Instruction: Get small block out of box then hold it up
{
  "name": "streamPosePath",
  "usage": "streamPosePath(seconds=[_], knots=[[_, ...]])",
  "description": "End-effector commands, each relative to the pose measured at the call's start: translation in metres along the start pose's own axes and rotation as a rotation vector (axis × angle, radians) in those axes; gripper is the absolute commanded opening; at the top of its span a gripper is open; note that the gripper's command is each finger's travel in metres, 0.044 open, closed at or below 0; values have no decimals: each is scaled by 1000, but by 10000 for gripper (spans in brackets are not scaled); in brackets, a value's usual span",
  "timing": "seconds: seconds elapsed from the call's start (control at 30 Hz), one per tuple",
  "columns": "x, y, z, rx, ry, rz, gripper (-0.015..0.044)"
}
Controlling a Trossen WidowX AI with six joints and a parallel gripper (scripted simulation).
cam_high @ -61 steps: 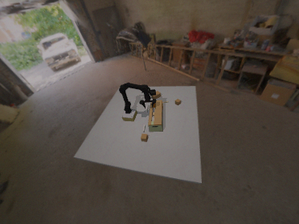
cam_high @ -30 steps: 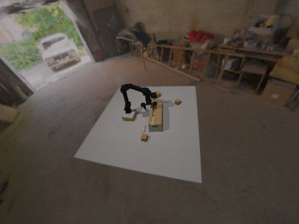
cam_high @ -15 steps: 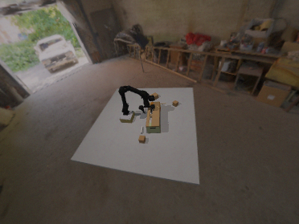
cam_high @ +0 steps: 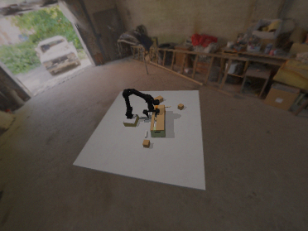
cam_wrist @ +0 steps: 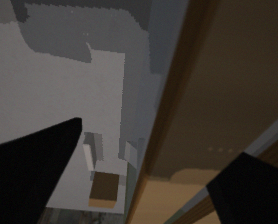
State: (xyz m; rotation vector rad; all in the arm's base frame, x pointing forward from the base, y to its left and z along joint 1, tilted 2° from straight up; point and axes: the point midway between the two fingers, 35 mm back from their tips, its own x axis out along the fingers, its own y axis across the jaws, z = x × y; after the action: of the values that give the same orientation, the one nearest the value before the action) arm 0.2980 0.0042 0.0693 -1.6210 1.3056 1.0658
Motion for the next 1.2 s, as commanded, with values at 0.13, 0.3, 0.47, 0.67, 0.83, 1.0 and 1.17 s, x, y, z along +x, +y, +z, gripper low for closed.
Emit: streamPosePath(seconds=[0.13,0.3,0.47,0.67,0.83,1.0,1.17], knots=[[7,0,-20,1,1,-3,400],[11,0,-32,1,2,-3,400],[15,0,-45,1,4,-3,400],[18,0,-52,1,4,-3,400],[14,-2,-41,1,3,-3,400],[14,-2,-41,1,3,-3,400],[15,-2,-45,1,4,-3,400]])
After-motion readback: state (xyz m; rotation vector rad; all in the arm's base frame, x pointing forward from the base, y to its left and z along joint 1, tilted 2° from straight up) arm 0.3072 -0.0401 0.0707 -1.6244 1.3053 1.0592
